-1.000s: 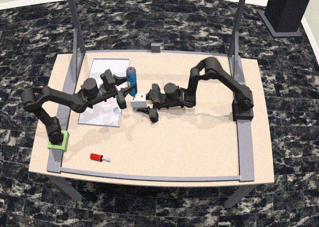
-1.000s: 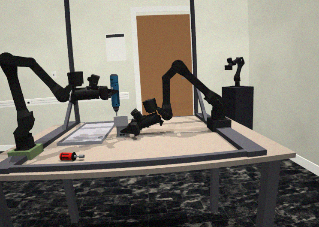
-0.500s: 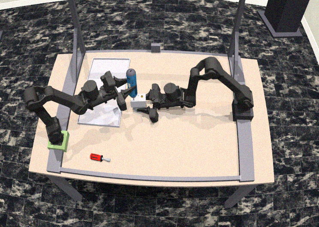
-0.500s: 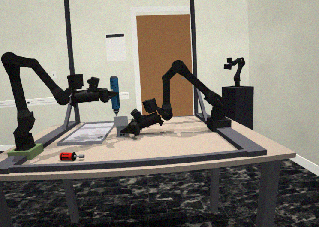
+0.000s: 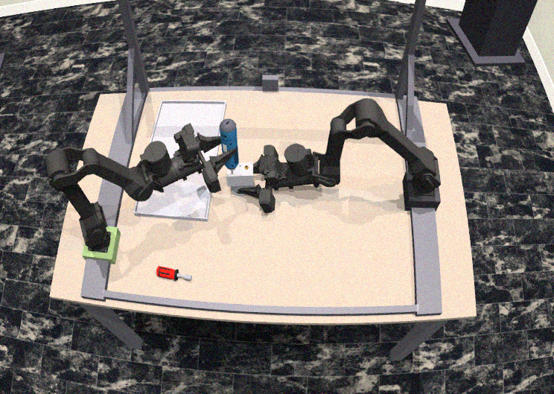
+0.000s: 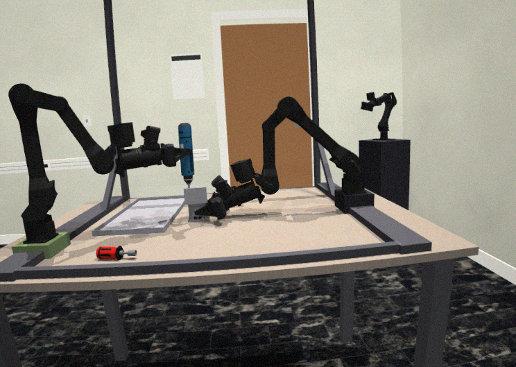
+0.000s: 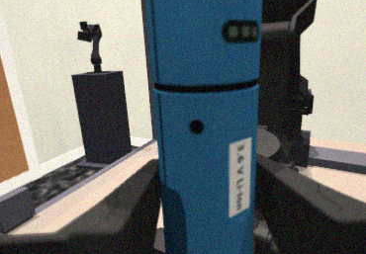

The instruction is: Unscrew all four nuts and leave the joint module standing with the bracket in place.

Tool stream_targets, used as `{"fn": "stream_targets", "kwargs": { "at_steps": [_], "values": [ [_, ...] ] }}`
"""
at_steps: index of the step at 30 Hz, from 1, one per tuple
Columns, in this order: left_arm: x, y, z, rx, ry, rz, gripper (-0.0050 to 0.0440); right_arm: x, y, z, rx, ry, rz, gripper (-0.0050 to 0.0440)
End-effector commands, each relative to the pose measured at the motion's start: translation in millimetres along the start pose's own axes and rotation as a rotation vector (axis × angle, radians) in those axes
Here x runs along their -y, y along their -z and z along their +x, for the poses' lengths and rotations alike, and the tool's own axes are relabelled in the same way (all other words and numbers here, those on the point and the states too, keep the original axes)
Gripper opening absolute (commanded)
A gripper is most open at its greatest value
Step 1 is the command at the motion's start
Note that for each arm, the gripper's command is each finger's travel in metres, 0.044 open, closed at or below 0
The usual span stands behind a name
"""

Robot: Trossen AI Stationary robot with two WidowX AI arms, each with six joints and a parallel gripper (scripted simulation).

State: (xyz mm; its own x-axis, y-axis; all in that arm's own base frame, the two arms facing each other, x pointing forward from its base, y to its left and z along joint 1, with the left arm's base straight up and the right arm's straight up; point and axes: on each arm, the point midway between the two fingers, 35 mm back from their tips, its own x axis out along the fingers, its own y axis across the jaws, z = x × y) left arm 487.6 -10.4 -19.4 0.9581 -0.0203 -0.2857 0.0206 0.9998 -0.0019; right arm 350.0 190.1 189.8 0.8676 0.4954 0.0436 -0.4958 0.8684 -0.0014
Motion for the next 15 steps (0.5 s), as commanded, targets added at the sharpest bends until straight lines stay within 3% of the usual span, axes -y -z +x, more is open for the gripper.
{"fn": "stream_targets", "kwargs": {
  "at_steps": [1, 4, 15],
  "values": [
    [0, -15, 1, 0.036, 0.0, 0.002, 0.0242, 1, -4, 1, 0.011, 0.005, 0.004, 0.0163],
    [0, -15, 1, 0.036, 0.0, 0.002, 0.0242, 2, -23, 3, 0.054, 0.005, 0.007, 0.0163],
    [0, -15, 1, 0.036, 0.0, 0.002, 0.0242, 2, -4, 0, 0.015, 0.006, 0.006, 0.0163]
  ]
}}
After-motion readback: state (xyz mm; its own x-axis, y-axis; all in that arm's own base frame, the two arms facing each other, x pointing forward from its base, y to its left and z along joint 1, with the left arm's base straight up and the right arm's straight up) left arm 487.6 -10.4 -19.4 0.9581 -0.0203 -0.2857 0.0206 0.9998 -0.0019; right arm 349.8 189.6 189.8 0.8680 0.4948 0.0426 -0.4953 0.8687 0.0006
